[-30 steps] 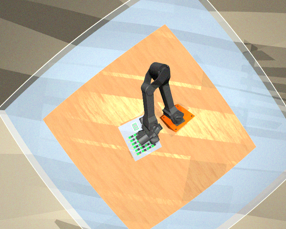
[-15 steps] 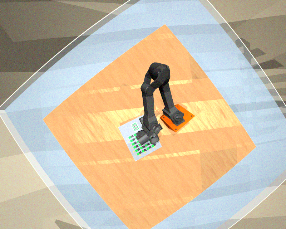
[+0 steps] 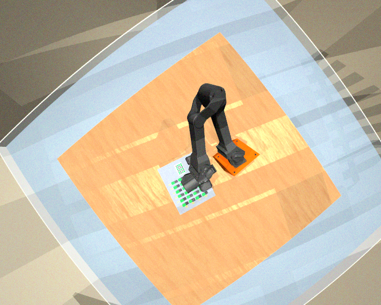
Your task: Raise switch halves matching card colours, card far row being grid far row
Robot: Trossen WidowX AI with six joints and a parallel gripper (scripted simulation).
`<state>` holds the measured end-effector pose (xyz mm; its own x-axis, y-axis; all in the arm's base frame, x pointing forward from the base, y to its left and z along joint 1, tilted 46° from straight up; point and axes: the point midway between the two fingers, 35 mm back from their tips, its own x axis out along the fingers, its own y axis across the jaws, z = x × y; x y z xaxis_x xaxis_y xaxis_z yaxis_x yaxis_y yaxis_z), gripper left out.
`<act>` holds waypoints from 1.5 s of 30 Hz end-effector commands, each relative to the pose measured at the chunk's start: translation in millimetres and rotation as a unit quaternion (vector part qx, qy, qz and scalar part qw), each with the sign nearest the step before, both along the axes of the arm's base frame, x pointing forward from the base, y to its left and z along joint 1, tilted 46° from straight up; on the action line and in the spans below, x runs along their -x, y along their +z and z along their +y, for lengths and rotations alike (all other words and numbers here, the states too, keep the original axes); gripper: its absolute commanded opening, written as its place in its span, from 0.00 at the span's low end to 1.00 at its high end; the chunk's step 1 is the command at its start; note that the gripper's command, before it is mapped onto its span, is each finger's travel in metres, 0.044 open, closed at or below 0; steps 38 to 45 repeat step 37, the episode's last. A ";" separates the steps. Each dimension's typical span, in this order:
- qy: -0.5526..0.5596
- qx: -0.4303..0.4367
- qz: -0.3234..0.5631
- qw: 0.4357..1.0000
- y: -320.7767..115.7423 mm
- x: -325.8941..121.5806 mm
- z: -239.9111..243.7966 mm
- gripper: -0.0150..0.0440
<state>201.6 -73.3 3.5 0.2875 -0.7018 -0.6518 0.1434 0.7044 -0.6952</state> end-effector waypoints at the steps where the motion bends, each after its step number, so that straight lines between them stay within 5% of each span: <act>1: 0.002 -0.001 0.003 1.000 -1.4 0.7 -0.3 0.25; 18: -0.007 -0.004 0.013 1.000 41.6 16.5 45.9 0.25; 29: -0.007 -0.006 0.011 1.000 20.9 -55.9 103.0 0.25; 45: -0.007 -0.006 0.011 1.000 20.1 -57.1 104.1 0.25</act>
